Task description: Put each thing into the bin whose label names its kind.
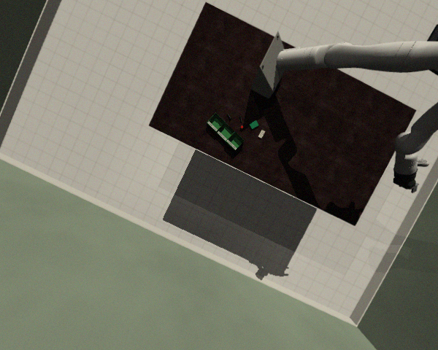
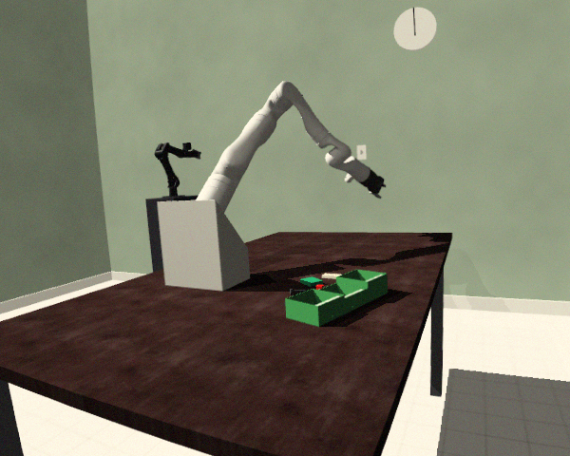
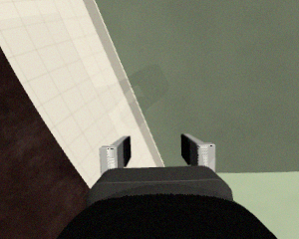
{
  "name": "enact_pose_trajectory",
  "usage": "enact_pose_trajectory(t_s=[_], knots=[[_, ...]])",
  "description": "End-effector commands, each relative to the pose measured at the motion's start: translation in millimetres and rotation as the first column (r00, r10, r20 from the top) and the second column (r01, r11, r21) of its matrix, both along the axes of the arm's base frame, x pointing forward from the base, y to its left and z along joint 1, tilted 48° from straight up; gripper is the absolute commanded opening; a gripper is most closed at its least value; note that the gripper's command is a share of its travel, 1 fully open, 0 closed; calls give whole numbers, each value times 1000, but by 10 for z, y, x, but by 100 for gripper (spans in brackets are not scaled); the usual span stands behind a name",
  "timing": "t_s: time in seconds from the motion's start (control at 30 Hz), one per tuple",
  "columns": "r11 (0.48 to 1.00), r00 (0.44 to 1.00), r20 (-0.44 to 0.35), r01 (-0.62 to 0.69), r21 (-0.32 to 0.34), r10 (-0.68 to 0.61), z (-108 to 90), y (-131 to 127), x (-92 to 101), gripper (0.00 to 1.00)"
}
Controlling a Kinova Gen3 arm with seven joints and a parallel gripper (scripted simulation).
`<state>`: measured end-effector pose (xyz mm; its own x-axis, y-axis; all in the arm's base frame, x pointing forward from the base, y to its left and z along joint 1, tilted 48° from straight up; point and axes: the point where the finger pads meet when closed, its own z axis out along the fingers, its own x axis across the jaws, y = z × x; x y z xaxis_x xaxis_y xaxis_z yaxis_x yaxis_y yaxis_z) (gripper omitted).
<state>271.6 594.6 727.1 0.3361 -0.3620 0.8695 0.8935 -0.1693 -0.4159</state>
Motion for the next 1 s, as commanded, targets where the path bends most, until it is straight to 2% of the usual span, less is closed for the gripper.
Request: enact_pose_trajectory(t_s=[0.0, 0.53, 0.57, 0.63, 0.73, 0.77, 0.8, 0.9, 0.97], knots=[[1000, 1000, 1, 1, 2, -1, 16, -10, 1, 100], [1000, 1000, 1, 1, 2, -1, 16, -10, 1, 100], [1000, 1000, 1, 1, 2, -1, 72, -71, 5, 31], [1000, 1000, 1, 1, 2, -1, 146, -153, 11, 31], [1000, 1000, 1, 1, 2, -1, 146, -153, 11, 31], [999, 1000, 15, -18, -42, 19, 83, -208, 19, 31], [998, 999, 52, 15, -56, -12, 31, -192, 82, 31], [998, 998, 65, 27, -62, -23, -126, -143, 270, 31], [998, 998, 65, 27, -62, -23, -130, -142, 276, 31]])
